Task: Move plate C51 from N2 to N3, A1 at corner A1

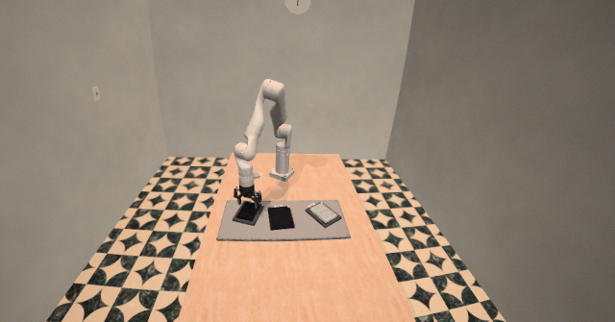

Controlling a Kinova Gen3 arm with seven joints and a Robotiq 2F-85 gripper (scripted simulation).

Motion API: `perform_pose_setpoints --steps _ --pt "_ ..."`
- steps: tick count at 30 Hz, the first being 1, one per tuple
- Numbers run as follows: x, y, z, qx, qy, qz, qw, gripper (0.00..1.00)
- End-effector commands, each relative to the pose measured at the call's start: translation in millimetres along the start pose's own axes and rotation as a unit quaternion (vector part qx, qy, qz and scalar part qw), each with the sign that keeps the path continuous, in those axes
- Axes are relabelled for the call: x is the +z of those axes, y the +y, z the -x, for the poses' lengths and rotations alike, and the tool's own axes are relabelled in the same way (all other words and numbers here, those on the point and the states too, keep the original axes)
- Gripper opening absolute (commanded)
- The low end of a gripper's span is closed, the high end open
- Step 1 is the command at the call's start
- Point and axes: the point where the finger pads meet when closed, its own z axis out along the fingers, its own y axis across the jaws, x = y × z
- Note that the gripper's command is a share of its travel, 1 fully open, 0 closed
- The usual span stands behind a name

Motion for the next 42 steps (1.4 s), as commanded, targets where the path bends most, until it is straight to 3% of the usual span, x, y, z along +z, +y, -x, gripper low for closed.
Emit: perform_pose_setpoints --steps 1,14,30,42 --pt "-0.2 -0.3 0.3 0.0 0.0 0.0 1.0 1.0" --pt "-0.4 -0.2 0.5 0.0 0.0 0.0 1.0 1.0" --pt "17.8 -0.4 0.1 0.0 0.0 0.0 1.0 1.0" --pt "18.0 -0.4 0.1 0.0 0.0 0.0 1.0 1.0"
